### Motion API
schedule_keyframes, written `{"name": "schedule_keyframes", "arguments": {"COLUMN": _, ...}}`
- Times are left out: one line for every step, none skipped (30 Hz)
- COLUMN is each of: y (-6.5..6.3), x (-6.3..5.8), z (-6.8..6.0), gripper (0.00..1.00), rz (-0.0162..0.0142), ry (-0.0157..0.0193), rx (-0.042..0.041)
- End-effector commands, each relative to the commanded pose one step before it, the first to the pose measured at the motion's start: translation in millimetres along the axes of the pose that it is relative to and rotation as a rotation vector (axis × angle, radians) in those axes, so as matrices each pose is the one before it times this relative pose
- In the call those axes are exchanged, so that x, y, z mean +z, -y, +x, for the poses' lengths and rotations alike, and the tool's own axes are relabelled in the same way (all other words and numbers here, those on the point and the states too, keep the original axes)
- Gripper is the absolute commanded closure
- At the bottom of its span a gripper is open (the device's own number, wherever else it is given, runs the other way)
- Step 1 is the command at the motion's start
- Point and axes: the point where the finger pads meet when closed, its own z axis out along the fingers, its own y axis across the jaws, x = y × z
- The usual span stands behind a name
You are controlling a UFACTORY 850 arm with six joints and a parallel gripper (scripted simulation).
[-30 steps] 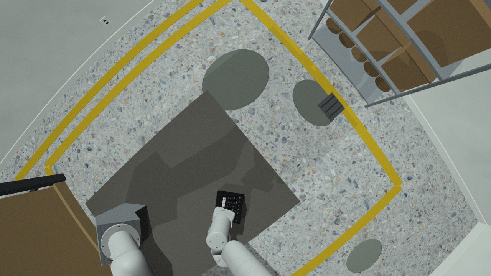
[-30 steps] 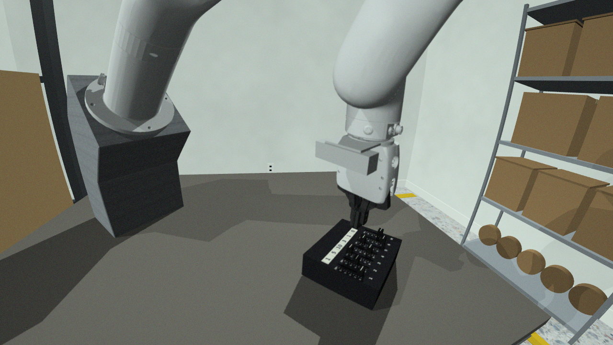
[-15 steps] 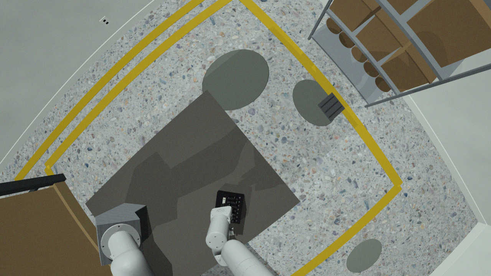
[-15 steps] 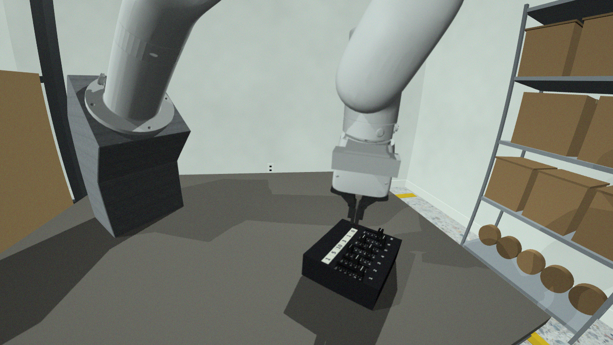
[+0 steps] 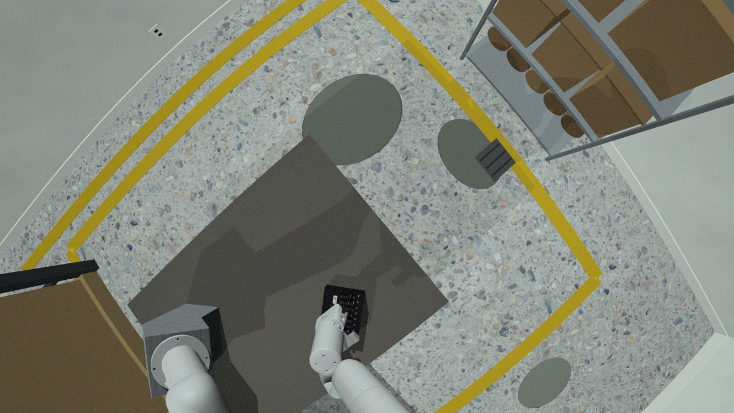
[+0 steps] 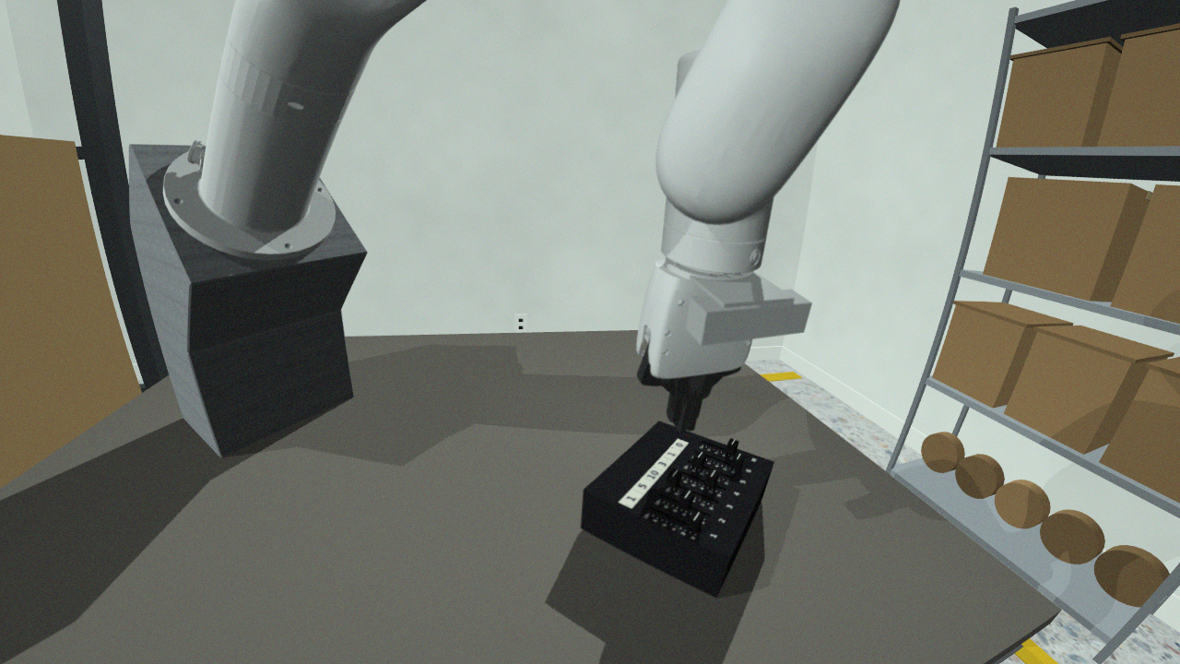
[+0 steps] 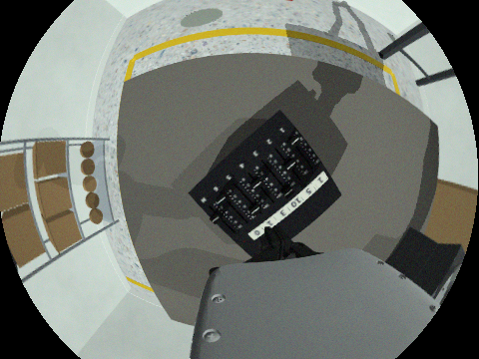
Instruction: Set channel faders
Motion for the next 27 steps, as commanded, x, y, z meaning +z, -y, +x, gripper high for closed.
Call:
{"name": "schedule_keyframes", "arguments": {"y": 0.38, "x": -0.17, "z": -0.07, "gripper": 1.0, "rz": -0.04422, "ry": -0.04623, "rx": -0.27169}}
{"name": "schedule_keyframes", "arguments": {"y": 0.0, "x": 0.0, "z": 0.0, "gripper": 1.0, "rz": -0.00199, "ry": -0.00206, "rx": -0.03411}}
{"name": "schedule_keyframes", "arguments": {"y": 0.0, "x": 0.0, "z": 0.0, "gripper": 1.0, "rz": -0.00222, "ry": -0.00236, "rx": -0.03389}}
{"name": "schedule_keyframes", "arguments": {"y": 0.0, "x": 0.0, "z": 0.0, "gripper": 1.0, "rz": 0.0, "ry": 0.0, "rx": 0.0}}
{"name": "schedule_keyframes", "arguments": {"y": 0.0, "x": 0.0, "z": 0.0, "gripper": 1.0, "rz": 0.0, "ry": 0.0, "rx": 0.0}}
{"name": "schedule_keyframes", "arguments": {"y": 0.0, "x": 0.0, "z": 0.0, "gripper": 1.0, "rz": -0.00839, "ry": -0.00907, "rx": -0.09893}}
{"name": "schedule_keyframes", "arguments": {"y": 0.0, "x": 0.0, "z": 0.0, "gripper": 1.0, "rz": -0.00323, "ry": -0.00337, "rx": -0.02941}}
{"name": "schedule_keyframes", "arguments": {"y": 0.0, "x": 0.0, "z": 0.0, "gripper": 1.0, "rz": -0.00349, "ry": -0.00359, "rx": -0.02807}}
{"name": "schedule_keyframes", "arguments": {"y": 0.0, "x": 0.0, "z": 0.0, "gripper": 1.0, "rz": -0.00413, "ry": -0.00416, "rx": -0.02879}}
{"name": "schedule_keyframes", "arguments": {"y": 0.0, "x": 0.0, "z": 0.0, "gripper": 1.0, "rz": -0.00491, "ry": -0.00478, "rx": -0.02948}}
{"name": "schedule_keyframes", "arguments": {"y": 0.0, "x": 0.0, "z": 0.0, "gripper": 1.0, "rz": -0.00577, "ry": -0.0054, "rx": -0.02967}}
{"name": "schedule_keyframes", "arguments": {"y": 0.0, "x": 0.0, "z": 0.0, "gripper": 1.0, "rz": -0.00671, "ry": -0.006, "rx": -0.02926}}
{"name": "schedule_keyframes", "arguments": {"y": 0.0, "x": 0.0, "z": 0.0, "gripper": 1.0, "rz": -0.00775, "ry": -0.00656, "rx": -0.02837}}
{"name": "schedule_keyframes", "arguments": {"y": 0.0, "x": 0.0, "z": 0.0, "gripper": 1.0, "rz": -0.00895, "ry": -0.0071, "rx": -0.02711}}
{"name": "schedule_keyframes", "arguments": {"y": 0.0, "x": 0.0, "z": 0.0, "gripper": 1.0, "rz": -0.01031, "ry": -0.00763, "rx": -0.02553}}
{"name": "schedule_keyframes", "arguments": {"y": 0.0, "x": 0.0, "z": 0.0, "gripper": 1.0, "rz": -0.00939, "ry": -0.00647, "rx": -0.01909}}
{"name": "schedule_keyframes", "arguments": {"y": 0.0, "x": 0.0, "z": 0.0, "gripper": 1.0, "rz": 0.0, "ry": 0.0, "rx": 0.0}}
{"name": "schedule_keyframes", "arguments": {"y": 0.0, "x": 0.0, "z": 0.0, "gripper": 1.0, "rz": 0.0, "ry": 0.0, "rx": 0.0}}
{"name": "schedule_keyframes", "arguments": {"y": 0.0, "x": 0.0, "z": 0.0, "gripper": 1.0, "rz": 0.0, "ry": 0.0, "rx": 0.0}}
{"name": "schedule_keyframes", "arguments": {"y": 0.0, "x": 0.0, "z": 0.0, "gripper": 1.0, "rz": 0.0, "ry": 0.0, "rx": 0.0}}
{"name": "schedule_keyframes", "arguments": {"y": 0.0, "x": 0.0, "z": 0.0, "gripper": 1.0, "rz": 0.0, "ry": 0.0, "rx": 0.0}}
{"name": "schedule_keyframes", "arguments": {"y": 0.0, "x": 0.0, "z": 0.0, "gripper": 1.0, "rz": 0.0, "ry": 0.0, "rx": 0.0}}
{"name": "schedule_keyframes", "arguments": {"y": 0.0, "x": 0.0, "z": 0.0, "gripper": 1.0, "rz": 0.0, "ry": 0.0, "rx": 0.0}}
{"name": "schedule_keyframes", "arguments": {"y": 0.0, "x": 0.0, "z": 0.0, "gripper": 1.0, "rz": 0.0, "ry": 0.0, "rx": 0.0}}
{"name": "schedule_keyframes", "arguments": {"y": 0.0, "x": 0.0, "z": 0.0, "gripper": 1.0, "rz": 0.0, "ry": 0.0, "rx": 0.0}}
{"name": "schedule_keyframes", "arguments": {"y": 0.0, "x": 0.0, "z": 0.0, "gripper": 1.0, "rz": 0.0, "ry": 0.0, "rx": 0.0}}
{"name": "schedule_keyframes", "arguments": {"y": 0.0, "x": 0.0, "z": 0.0, "gripper": 1.0, "rz": 0.0, "ry": 0.0, "rx": 0.0}}
